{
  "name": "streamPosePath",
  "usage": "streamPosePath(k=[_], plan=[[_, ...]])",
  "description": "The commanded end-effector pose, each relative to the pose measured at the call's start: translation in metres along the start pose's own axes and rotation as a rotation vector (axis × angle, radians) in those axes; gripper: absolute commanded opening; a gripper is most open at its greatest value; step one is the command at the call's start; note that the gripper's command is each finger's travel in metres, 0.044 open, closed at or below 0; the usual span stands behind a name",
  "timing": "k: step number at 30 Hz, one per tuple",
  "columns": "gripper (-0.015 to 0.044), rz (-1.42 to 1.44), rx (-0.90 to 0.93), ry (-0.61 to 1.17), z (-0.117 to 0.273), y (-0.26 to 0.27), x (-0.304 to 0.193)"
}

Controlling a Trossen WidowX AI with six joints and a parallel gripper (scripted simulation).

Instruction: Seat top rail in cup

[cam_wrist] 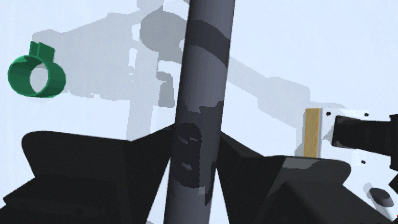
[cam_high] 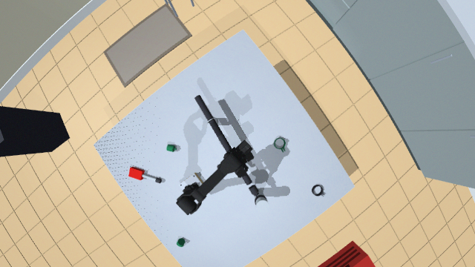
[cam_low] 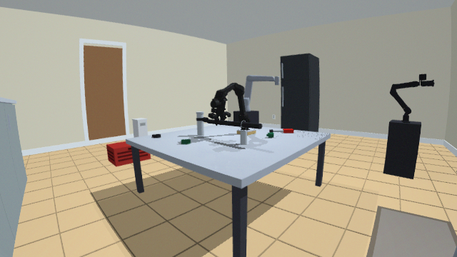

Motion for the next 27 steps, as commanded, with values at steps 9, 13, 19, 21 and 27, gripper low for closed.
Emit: streamPosePath(k=[9,13,19,21,27], plan=[[0.0000,-0.001,0.000,-0.002,0.0006,-0.0002,0.0003],[0.0000,-0.001,0.000,-0.002,0.0012,0.0000,0.0008],[0.0000,-0.001,0.000,-0.002,0.0045,0.0011,0.0034],[0.0000,-0.001,0.000,-0.002,0.0055,0.0019,0.0045],[0.0000,-0.001,0.000,-0.002,0.0071,0.0048,0.0079]])
Point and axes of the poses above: the point midway between the two fingers, 35 mm back from their tips, its own z axis back along the fingers, its own y axis across the jaws, x = y × z, the point moved 7 cm from there along z, back along the fingers, and after that the axes turned 1 degree about z, right-handed, at the moved point
